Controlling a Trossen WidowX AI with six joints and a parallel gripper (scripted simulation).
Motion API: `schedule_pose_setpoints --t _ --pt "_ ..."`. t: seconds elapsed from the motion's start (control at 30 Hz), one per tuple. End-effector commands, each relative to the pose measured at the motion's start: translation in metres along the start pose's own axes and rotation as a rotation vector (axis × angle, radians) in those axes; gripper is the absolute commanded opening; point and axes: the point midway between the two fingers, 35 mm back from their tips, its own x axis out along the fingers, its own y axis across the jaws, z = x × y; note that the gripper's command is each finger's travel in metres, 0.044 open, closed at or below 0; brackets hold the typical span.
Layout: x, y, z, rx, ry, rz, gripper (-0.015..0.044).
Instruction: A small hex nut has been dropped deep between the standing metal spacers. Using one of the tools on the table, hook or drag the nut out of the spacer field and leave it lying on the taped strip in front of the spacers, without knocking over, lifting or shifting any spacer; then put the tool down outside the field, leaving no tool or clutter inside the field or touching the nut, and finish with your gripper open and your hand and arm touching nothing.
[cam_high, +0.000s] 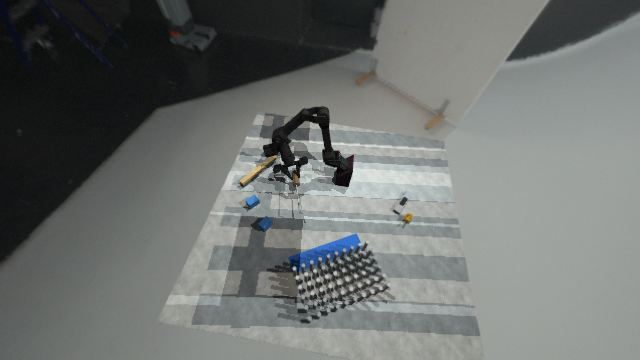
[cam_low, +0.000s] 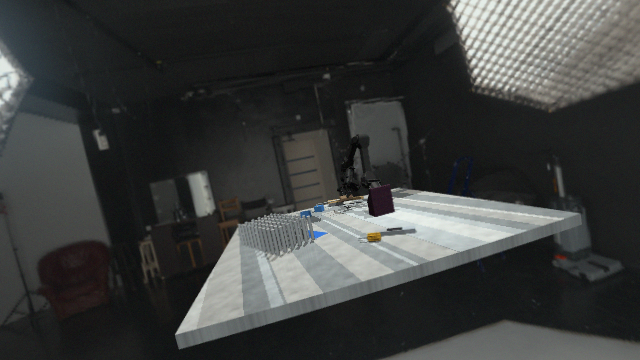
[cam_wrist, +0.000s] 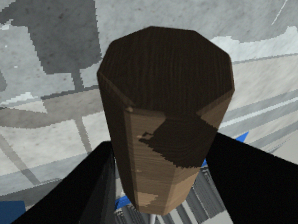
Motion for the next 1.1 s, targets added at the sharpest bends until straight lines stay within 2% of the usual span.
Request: schedule_pose_setpoints --t 0.0,1.07 --pt "0.005 0.000 -0.006 -0.035 -0.012 -0.021 0.0000" --pt "0.042 -0.002 -0.064 -0.277 -0.143 -0.065 0.0000"
